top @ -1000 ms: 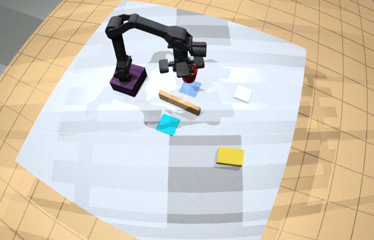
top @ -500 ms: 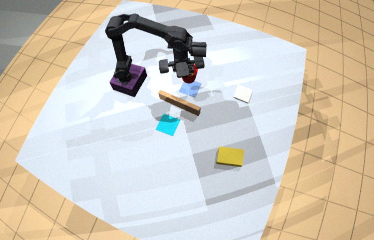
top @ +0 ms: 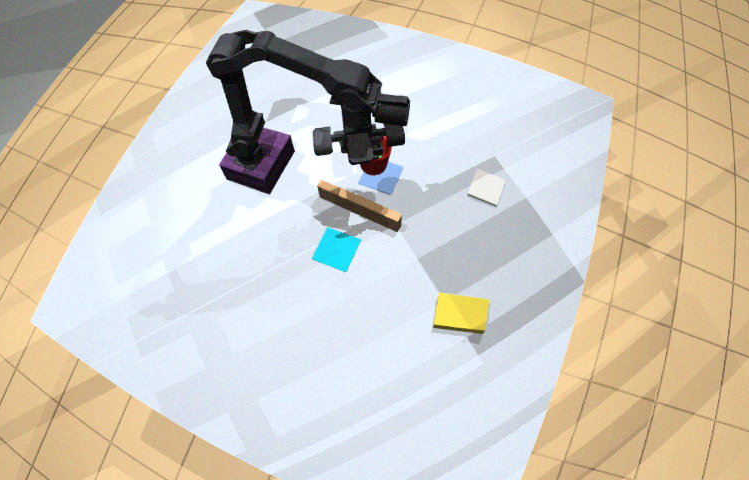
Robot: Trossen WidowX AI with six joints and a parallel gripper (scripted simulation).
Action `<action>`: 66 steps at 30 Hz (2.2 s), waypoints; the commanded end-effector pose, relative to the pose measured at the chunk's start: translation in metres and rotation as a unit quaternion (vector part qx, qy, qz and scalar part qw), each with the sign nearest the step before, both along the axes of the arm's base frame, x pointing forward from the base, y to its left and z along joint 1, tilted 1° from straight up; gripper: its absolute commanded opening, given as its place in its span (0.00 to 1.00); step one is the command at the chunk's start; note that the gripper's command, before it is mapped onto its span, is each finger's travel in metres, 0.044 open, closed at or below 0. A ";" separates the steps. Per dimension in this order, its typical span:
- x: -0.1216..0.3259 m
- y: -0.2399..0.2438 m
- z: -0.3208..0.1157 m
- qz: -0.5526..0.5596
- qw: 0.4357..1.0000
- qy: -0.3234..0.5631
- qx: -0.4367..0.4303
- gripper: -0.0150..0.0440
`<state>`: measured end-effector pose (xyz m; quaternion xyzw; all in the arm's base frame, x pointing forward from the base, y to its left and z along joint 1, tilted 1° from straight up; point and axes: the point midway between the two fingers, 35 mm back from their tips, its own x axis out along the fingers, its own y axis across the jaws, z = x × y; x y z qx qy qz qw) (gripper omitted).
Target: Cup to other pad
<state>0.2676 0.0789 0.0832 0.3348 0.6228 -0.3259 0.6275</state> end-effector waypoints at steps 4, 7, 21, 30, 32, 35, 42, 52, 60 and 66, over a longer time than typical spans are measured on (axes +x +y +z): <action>0.000 -0.017 0.001 0.001 1.000 -0.003 -0.002 0.25; 0.000 -0.023 0.001 0.001 1.000 -0.003 -0.002 0.25; 0.000 -0.051 0.001 0.000 1.000 -0.003 -0.004 0.25; 0.000 -0.068 0.001 0.000 1.000 -0.003 -0.004 0.25; 0.000 -0.072 0.002 0.000 1.000 -0.003 -0.005 0.25; 0.000 -0.078 0.002 0.000 1.000 -0.003 -0.005 0.25; 0.000 -0.092 0.002 0.000 1.000 -0.003 -0.006 0.25; 0.000 -0.111 0.003 0.000 1.000 -0.003 -0.007 0.25; 0.000 -0.126 0.003 0.000 1.000 -0.003 -0.007 0.25; -0.001 -0.138 0.004 0.000 1.000 -0.003 -0.008 0.25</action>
